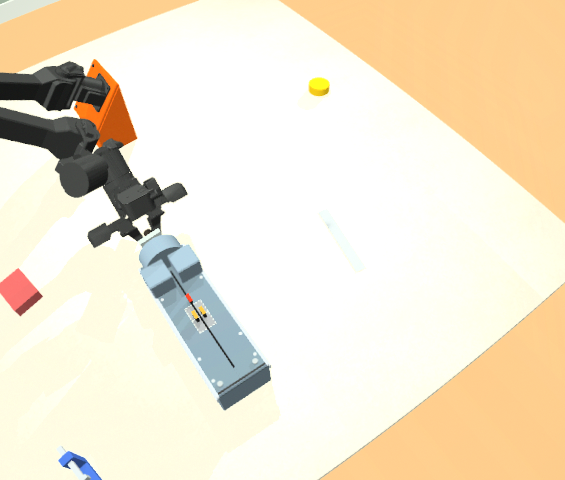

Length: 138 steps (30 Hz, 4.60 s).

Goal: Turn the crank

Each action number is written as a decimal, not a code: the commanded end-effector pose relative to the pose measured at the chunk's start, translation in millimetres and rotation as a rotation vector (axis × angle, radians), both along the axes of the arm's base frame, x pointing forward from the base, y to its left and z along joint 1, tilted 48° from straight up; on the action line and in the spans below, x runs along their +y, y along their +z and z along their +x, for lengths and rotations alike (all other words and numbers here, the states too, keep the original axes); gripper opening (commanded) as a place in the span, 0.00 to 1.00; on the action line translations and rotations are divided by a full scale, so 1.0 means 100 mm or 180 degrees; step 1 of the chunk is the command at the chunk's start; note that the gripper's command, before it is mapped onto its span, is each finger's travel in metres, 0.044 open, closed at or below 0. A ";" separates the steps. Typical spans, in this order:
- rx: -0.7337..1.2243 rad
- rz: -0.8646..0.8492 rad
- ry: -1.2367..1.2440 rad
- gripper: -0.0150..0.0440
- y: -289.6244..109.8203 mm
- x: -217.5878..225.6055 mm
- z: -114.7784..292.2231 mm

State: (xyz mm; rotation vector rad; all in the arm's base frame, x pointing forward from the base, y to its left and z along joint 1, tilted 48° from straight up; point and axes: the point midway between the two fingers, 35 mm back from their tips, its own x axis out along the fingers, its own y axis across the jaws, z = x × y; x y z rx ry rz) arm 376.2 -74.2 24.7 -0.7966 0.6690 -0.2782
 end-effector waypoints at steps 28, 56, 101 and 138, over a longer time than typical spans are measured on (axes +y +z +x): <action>-0.0046 -0.0029 -0.0070 0.25 0.13 -0.10 -0.01; -0.0047 -0.0029 -0.0070 0.25 0.29 -0.10 -0.02; -0.0047 -0.0029 -0.0070 0.25 0.32 -0.08 -0.03; -0.0036 -0.0028 -0.0060 0.25 0.31 -0.09 -0.02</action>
